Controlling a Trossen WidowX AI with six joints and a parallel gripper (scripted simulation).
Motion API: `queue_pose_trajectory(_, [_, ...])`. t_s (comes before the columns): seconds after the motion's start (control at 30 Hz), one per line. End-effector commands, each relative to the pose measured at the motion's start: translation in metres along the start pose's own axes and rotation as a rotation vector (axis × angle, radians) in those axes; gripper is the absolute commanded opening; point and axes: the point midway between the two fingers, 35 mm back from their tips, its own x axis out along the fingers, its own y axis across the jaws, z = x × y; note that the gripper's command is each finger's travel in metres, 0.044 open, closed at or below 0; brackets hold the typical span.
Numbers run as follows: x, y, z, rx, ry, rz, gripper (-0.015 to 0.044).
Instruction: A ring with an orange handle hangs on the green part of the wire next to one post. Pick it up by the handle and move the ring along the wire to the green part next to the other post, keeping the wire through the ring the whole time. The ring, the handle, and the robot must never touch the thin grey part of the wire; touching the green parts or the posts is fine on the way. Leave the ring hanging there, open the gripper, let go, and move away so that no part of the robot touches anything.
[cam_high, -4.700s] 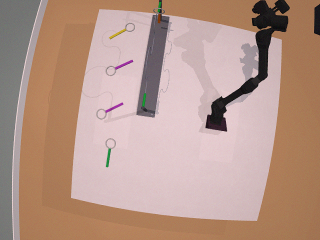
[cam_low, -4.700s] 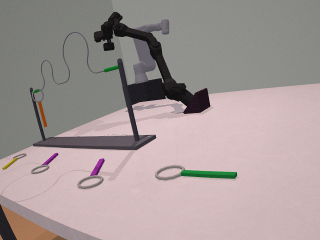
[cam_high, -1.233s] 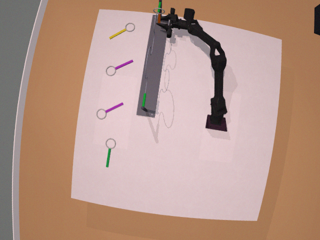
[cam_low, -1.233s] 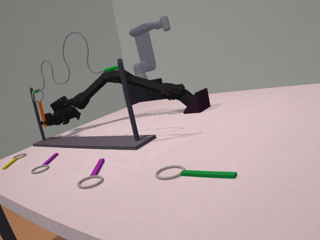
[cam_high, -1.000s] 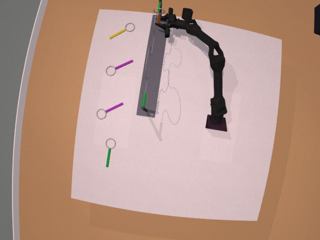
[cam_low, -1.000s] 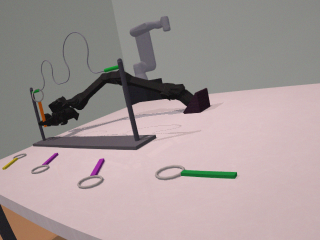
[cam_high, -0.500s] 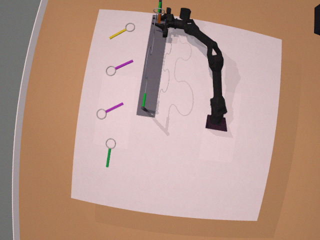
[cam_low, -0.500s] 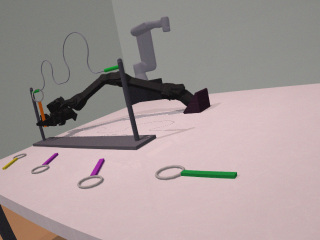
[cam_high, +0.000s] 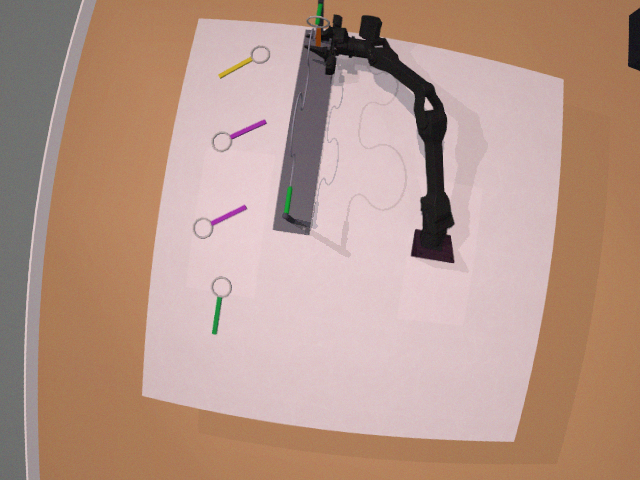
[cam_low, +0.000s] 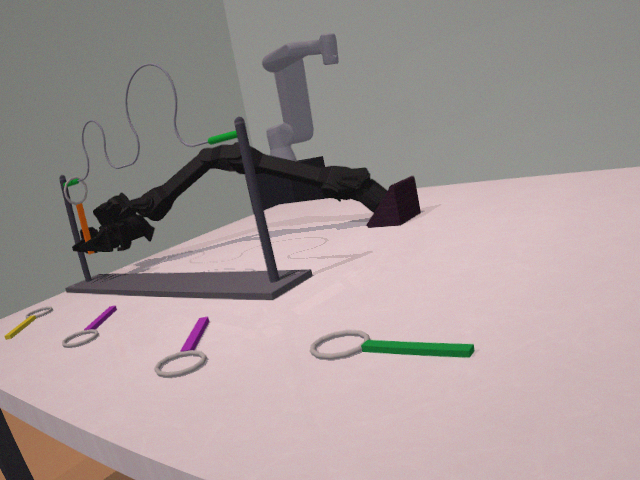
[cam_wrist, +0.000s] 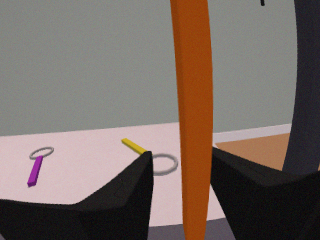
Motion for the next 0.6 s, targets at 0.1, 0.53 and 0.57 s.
queue_pose_trajectory(0.1, [0.0002, -0.0007, 0.0002, 0.004, 0.003, -0.004, 0.0160])
queue_pose_trajectory(0.53, [0.0000, 0.0000, 0.0000, 0.000, 0.000, 0.000, -0.0011])
queue_pose_trajectory(0.57, [0.0000, 0.0000, 0.0000, 0.000, 0.000, 0.000, -0.0037])
